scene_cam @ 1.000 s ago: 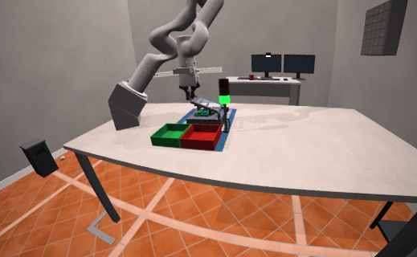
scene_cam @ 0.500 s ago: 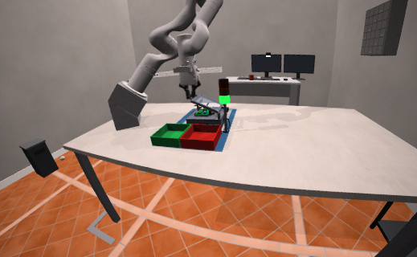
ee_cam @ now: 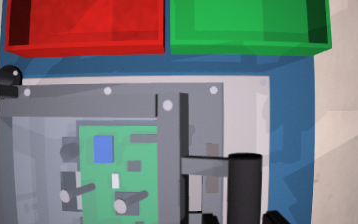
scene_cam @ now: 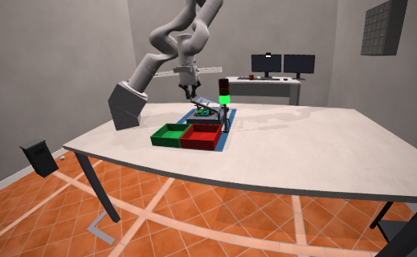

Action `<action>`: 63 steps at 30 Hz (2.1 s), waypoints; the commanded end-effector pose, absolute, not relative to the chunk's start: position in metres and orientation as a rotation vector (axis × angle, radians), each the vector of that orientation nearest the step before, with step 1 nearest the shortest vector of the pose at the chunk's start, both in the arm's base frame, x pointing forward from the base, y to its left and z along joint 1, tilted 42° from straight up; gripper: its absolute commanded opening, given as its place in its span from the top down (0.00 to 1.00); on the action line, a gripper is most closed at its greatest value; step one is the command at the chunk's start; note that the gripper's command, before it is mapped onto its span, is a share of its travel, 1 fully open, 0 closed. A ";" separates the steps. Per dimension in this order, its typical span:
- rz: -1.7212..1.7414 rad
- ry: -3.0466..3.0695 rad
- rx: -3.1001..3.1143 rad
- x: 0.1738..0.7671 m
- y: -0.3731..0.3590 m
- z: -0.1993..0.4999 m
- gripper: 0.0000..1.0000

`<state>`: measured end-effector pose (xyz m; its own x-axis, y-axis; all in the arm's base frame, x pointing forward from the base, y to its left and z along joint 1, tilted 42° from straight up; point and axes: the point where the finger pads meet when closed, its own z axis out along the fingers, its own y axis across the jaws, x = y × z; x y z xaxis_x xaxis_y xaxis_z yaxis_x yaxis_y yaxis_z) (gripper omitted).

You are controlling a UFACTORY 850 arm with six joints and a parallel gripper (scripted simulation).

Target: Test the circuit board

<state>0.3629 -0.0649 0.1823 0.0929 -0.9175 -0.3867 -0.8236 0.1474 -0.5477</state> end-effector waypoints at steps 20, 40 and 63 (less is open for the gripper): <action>-0.173 1.733 -1.680 0.363 -0.065 0.183 0.72; -0.173 1.733 -1.680 0.365 -0.064 0.180 0.72; -0.173 1.733 -1.680 0.365 -0.064 0.180 1.00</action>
<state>0.3645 -0.0639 0.1802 0.0928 -0.9175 -0.3866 -0.8237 0.1474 -0.5475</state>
